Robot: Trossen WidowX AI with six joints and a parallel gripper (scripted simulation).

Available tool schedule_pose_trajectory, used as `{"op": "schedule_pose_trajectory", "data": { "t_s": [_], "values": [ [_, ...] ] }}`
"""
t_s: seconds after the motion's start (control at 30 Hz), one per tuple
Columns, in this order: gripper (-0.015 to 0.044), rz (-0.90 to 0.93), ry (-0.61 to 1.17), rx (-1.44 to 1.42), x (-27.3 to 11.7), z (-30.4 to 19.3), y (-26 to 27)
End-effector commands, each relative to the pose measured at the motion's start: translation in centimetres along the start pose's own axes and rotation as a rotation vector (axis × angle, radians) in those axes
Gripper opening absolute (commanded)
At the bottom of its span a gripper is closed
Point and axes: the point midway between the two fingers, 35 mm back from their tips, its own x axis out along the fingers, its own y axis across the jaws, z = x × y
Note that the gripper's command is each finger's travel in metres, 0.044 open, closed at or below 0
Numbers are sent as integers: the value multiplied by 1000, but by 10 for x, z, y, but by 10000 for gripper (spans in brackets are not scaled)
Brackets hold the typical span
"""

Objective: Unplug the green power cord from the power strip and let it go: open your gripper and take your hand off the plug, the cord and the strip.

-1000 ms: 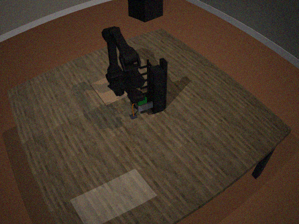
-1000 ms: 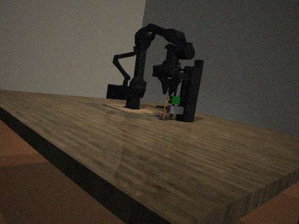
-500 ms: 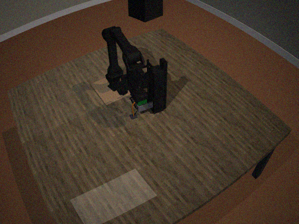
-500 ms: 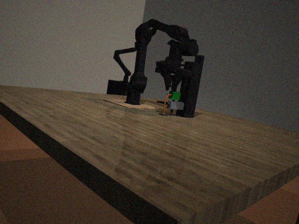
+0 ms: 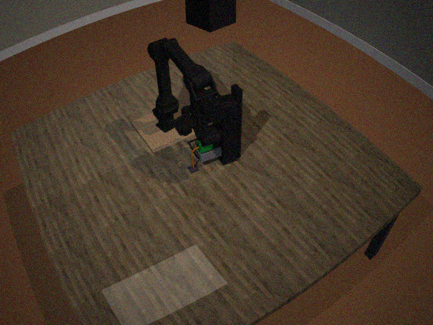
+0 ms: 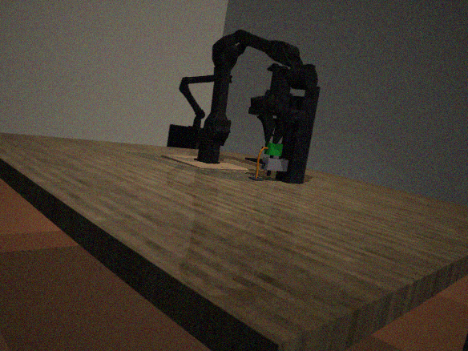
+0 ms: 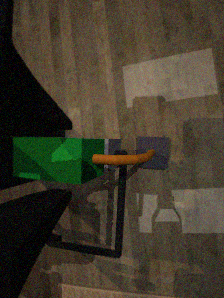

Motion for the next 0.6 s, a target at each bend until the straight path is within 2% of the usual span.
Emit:
{"op": "schedule_pose_trajectory", "data": {
  "t_s": [0.0,0.57],
  "values": [
    [160,-1,-4,4,0,-2,0],
    [160,-1,-4,4,12,-2,0]
  ]
}}
